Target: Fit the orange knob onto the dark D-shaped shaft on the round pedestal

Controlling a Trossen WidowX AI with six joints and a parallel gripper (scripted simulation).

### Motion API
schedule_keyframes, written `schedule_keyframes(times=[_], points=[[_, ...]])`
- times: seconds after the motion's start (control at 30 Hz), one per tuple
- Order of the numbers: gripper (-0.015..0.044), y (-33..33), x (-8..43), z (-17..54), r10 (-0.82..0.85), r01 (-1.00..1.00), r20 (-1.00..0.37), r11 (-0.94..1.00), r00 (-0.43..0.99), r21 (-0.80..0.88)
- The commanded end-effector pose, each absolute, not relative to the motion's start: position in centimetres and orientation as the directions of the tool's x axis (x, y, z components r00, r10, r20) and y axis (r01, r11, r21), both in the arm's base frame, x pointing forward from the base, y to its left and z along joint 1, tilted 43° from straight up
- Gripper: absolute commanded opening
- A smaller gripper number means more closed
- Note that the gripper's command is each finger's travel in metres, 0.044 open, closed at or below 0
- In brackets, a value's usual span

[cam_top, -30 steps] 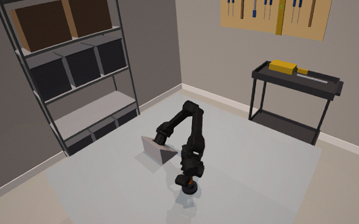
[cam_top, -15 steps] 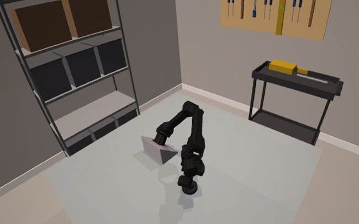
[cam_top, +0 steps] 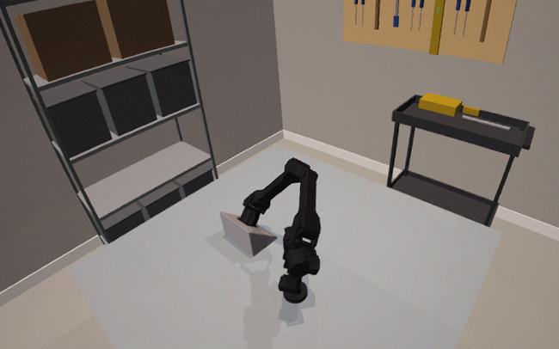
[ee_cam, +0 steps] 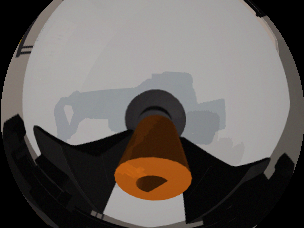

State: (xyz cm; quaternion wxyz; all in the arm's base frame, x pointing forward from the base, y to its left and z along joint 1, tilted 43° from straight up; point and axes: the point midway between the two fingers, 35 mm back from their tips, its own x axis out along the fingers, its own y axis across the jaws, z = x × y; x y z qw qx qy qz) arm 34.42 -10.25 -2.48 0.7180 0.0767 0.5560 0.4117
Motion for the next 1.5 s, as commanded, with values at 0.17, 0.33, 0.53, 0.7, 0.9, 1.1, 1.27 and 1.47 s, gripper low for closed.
schedule_keyframes(times=[0.17, 0.33, 0.53, 0.7, 0.9, 1.1, 1.27, 1.47], points=[[0.0000, -10.6, 34.5, -2.2, 0.674, -0.517, -0.737, 0.649, 0.050, 0.558], [0.0000, -10.6, 34.4, -2.1, 0.674, -0.620, -0.737, 0.599, 0.050, 0.506], [0.0000, -10.4, 34.1, -2.2, 0.674, -0.683, -0.737, 0.561, 0.050, 0.467], [0.0000, -10.1, 34.0, -2.4, 0.674, -0.683, -0.737, 0.561, 0.050, 0.467], [0.0000, -10.0, 33.6, -2.4, 0.674, -0.683, -0.737, 0.561, 0.050, 0.468], [0.0000, -10.0, 33.6, -2.5, 0.674, -0.683, -0.737, 0.561, 0.050, 0.468], [0.0000, -10.1, 33.7, -2.5, 0.674, -0.683, -0.737, 0.561, 0.050, 0.468], [0.0000, -10.1, 33.8, -2.5, 0.674, -0.683, -0.737, 0.561, 0.050, 0.467]])
